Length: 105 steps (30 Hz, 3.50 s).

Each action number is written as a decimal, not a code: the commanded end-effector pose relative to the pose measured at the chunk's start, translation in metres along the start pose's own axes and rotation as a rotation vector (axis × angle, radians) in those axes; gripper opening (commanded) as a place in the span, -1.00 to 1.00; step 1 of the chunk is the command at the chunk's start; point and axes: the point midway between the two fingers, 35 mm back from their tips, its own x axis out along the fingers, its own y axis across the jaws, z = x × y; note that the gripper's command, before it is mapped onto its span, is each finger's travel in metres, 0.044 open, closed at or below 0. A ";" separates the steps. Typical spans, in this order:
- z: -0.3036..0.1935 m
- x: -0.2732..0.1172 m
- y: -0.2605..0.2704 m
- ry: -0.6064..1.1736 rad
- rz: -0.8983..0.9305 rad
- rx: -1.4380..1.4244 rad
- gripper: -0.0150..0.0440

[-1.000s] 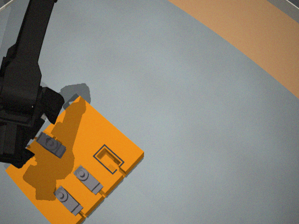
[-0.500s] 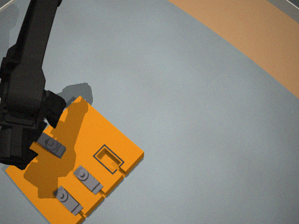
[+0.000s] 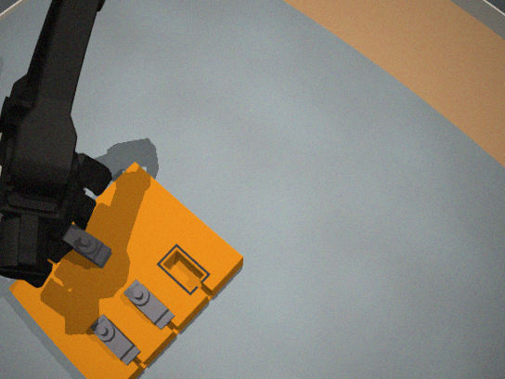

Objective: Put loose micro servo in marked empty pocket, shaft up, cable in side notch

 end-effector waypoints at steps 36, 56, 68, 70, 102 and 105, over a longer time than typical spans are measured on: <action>-0.045 -0.030 -0.001 0.004 -0.001 0.003 -0.49; -0.061 -0.030 -0.071 0.005 -0.004 -0.054 -0.49; -0.061 -0.030 -0.071 0.006 -0.003 -0.463 -0.49; -0.061 -0.030 -0.071 0.006 -0.003 -0.533 -0.49; -0.061 -0.030 -0.071 0.007 0.001 -1.647 -0.49; -0.061 -0.030 -0.071 0.007 0.001 -1.752 -0.49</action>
